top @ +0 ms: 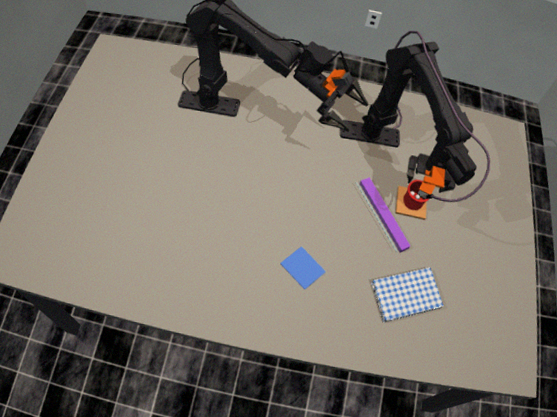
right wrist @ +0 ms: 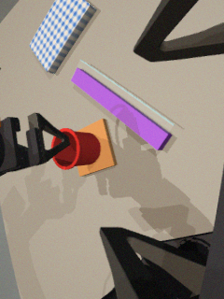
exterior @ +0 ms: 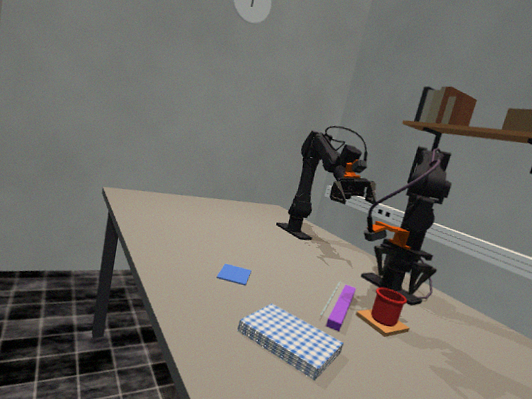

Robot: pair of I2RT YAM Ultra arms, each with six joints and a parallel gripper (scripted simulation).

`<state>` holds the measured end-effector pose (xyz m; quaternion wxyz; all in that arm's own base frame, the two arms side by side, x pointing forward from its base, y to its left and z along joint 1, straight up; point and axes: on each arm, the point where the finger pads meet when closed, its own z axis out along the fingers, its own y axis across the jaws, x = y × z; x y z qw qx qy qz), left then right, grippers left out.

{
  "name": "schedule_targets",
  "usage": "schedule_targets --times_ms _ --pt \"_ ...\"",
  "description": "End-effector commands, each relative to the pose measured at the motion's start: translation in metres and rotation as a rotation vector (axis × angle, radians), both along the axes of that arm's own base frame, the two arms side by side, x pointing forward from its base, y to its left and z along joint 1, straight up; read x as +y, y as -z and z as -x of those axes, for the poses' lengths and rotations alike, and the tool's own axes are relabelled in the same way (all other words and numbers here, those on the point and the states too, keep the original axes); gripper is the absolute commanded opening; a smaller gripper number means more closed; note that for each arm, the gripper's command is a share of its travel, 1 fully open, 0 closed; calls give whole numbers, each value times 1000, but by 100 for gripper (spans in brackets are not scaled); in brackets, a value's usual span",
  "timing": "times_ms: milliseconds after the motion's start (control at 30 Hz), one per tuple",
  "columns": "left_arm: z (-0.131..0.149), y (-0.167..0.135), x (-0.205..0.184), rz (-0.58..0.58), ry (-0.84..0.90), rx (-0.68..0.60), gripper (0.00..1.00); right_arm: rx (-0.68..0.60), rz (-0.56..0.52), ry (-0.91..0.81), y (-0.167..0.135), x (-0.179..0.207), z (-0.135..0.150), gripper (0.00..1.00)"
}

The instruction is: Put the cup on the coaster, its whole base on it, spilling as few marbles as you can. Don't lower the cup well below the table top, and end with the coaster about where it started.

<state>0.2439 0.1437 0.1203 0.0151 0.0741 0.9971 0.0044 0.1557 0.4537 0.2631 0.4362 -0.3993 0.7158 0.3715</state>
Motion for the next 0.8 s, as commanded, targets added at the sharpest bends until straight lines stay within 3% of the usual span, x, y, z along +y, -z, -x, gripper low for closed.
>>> schedule_targets --times_ms 0,300,500,767 --pt "0 -25 -1 6 -14 -29 100 -27 -52 -5 -25 4 -1 100" --pt "-7 -19 -1 -29 -266 -154 100 -69 -72 94 -41 -25 -48 100" --pt "5 -14 -9 -41 -485 -275 100 -137 -95 311 -67 -98 -131 100" --pt "16 -5 -17 -15 -715 -414 100 -219 -84 590 -89 -211 -202 100"
